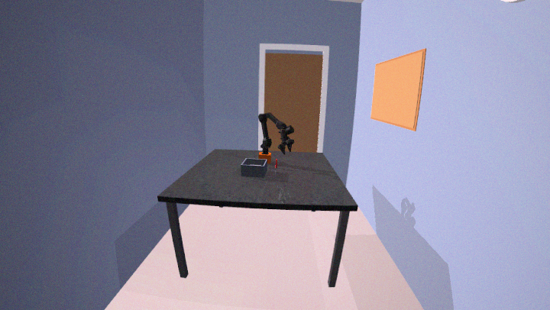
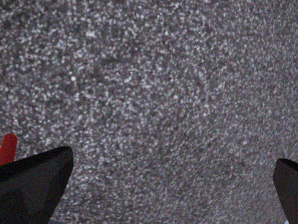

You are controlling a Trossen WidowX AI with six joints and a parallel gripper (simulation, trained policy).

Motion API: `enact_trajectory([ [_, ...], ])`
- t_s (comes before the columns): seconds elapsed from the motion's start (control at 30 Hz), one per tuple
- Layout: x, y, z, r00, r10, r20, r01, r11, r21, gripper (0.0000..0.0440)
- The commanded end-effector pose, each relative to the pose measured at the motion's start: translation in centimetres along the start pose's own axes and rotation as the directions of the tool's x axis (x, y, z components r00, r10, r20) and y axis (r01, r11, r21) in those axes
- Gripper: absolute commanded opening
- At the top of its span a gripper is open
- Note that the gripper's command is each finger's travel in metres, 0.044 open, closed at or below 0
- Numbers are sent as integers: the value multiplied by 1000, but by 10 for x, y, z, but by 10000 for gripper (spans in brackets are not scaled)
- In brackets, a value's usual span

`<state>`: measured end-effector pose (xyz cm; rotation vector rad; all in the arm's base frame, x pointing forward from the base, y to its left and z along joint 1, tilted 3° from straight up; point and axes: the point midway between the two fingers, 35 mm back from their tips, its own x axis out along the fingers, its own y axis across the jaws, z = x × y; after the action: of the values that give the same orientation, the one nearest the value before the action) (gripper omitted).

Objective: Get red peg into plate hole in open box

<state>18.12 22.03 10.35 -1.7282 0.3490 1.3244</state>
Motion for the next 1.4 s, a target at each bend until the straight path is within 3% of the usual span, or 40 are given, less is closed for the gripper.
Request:
enact_trajectory([
  [0.0,-4,3,-9,1000,11,-24,-8,991,137,440],
  [0.3,-7,14,-25,996,67,-62,-34,902,431,440],
  [0.6,-10,28,-37,987,132,-91,-34,729,684,440],
  [1.0,-13,46,-49,968,225,-114,15,400,916,440],
  [1.37,-15,64,-55,941,315,-120,110,50,993,440],
])
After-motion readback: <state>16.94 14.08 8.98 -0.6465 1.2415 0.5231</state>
